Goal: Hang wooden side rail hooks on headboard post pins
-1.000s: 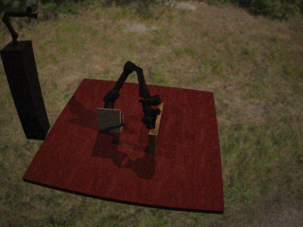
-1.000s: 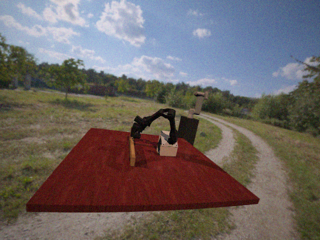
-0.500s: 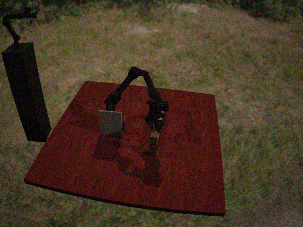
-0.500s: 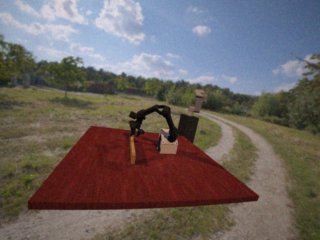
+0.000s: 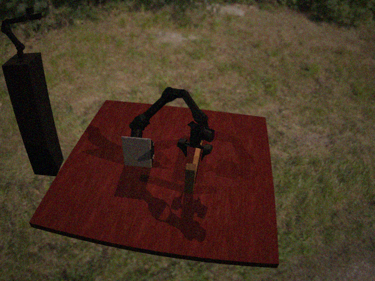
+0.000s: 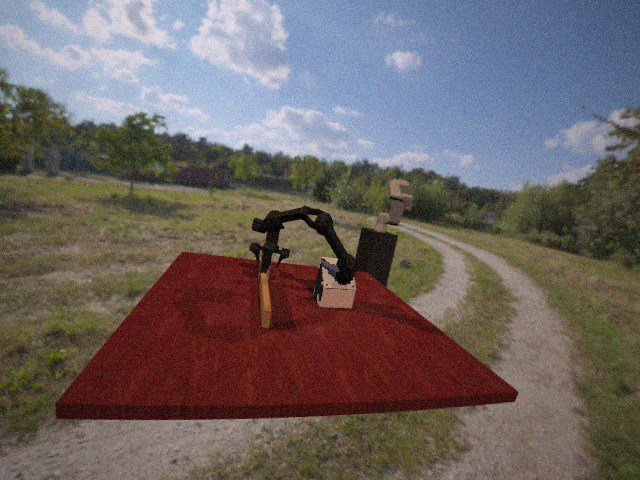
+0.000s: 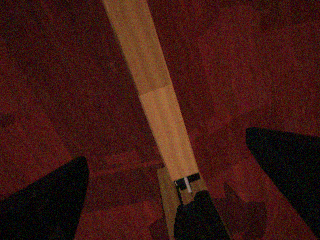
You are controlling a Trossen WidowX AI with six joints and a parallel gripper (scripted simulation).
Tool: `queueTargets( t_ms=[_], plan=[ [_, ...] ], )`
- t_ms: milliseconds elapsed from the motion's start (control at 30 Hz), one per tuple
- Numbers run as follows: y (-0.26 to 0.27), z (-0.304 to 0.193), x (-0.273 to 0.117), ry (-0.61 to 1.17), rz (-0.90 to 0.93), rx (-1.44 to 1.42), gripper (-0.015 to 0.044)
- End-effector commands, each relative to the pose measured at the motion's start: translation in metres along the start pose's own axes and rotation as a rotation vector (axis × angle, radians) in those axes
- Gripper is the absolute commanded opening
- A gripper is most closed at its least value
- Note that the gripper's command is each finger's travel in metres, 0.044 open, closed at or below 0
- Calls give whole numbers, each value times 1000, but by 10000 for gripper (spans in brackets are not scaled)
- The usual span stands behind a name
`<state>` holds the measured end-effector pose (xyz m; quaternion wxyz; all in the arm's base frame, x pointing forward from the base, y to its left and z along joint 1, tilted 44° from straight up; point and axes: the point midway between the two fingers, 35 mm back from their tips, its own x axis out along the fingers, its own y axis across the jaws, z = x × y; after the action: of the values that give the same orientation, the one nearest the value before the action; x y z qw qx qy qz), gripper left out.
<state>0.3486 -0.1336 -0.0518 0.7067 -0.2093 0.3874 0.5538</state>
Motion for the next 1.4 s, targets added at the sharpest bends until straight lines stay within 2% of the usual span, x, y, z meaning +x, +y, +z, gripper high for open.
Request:
queueTargets(
  t_ms=[0, 233, 367, 1367],
  plan=[
    [-5, 6, -9, -71, 17, -178, 440],
    [-5, 7, -6, -71, 17, -178, 440],
    [-4, 9, 26, -73, 17, -178, 440],
    [-4, 13, 73, -73, 17, -178, 440]
  ],
)
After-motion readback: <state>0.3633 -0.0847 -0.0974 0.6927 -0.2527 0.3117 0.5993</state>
